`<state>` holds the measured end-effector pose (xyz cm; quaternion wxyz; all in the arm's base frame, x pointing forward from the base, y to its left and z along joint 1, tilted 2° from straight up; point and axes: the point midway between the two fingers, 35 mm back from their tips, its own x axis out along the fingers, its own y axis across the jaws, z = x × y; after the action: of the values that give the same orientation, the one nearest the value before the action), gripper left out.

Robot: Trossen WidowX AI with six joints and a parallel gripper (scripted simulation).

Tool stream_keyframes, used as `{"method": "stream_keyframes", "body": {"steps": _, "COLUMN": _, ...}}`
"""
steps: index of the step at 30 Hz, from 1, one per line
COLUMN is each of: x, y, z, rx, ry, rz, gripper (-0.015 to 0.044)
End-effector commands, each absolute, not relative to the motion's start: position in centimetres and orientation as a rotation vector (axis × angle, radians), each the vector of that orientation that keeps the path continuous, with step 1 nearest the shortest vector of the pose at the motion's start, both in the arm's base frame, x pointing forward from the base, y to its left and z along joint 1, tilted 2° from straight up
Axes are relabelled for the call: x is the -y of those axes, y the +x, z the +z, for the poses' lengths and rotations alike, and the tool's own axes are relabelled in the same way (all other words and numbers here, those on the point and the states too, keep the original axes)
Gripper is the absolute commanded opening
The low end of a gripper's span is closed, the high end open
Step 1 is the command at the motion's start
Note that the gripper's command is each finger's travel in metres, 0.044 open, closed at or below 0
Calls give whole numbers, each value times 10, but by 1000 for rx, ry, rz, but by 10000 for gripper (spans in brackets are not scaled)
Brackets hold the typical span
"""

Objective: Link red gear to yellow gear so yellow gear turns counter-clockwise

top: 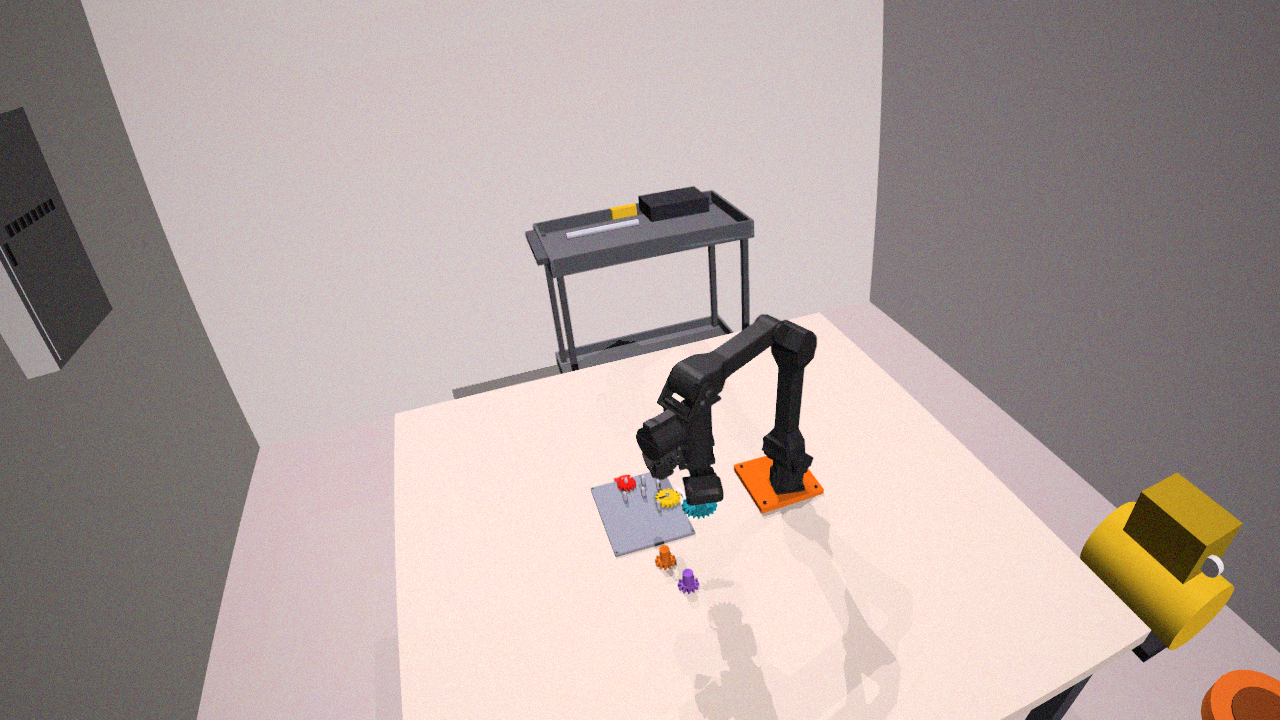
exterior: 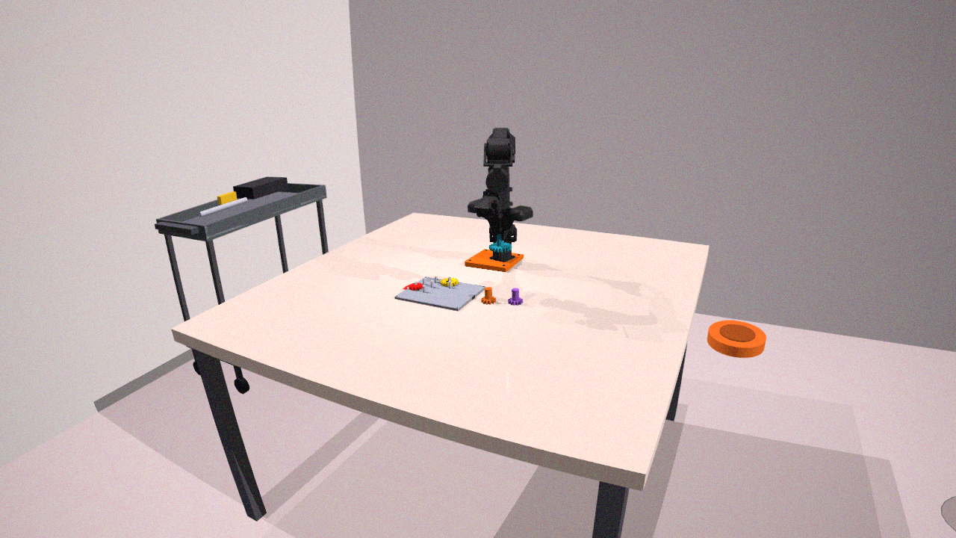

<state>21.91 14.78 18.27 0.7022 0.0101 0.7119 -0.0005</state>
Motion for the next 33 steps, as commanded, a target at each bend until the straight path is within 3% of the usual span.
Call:
{"method": "stream_keyframes", "body": {"steps": 1, "x": -147, "y": 219, "z": 192, "rx": -1579, "ry": 24, "rz": 6, "gripper": 0}}
{"method": "stream_keyframes", "body": {"steps": 33, "x": -105, "y": 257, "z": 172, "rx": -1569, "ry": 28, "rz": -41, "gripper": 0}}
